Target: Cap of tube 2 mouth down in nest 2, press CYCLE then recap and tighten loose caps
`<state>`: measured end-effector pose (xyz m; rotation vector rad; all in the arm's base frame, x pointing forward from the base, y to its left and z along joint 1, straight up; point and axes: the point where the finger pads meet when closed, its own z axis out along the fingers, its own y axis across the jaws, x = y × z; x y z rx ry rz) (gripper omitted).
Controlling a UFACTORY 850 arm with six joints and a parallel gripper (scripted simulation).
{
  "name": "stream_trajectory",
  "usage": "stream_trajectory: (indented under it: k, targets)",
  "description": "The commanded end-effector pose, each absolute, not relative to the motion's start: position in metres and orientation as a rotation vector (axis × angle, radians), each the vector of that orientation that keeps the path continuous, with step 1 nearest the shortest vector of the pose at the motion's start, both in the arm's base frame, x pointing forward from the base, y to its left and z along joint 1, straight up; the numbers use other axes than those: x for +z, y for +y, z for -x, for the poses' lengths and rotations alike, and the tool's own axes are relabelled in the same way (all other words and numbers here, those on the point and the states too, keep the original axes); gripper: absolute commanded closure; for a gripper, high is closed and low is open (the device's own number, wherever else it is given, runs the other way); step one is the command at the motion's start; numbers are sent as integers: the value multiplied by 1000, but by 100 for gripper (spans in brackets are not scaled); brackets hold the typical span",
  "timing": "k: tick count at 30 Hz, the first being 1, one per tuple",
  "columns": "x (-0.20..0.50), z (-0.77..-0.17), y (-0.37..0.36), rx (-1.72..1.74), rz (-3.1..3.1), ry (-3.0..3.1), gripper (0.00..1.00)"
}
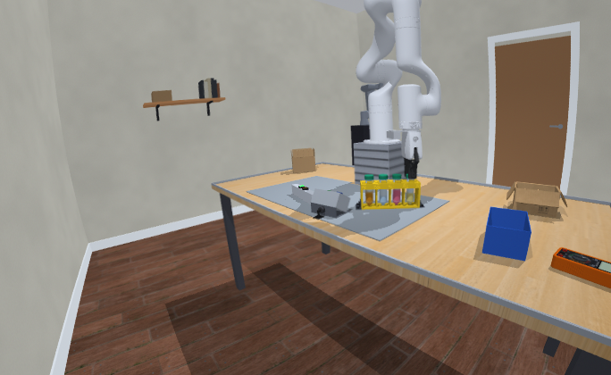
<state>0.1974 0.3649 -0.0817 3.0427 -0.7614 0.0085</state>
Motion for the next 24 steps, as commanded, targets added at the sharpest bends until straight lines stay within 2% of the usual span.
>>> stream_trajectory:
  k: [1, 21, 22, 24]
  targets:
    - [-81, -198, 366, 4, -3015, -874, 100]
    - [-81, -198, 365, 4, -2845, -1327, 100]
    - [-81, -198, 365, 4, -2845, -1327, 54]
    - [-81, -198, 366, 5, -2845, -1327, 54]
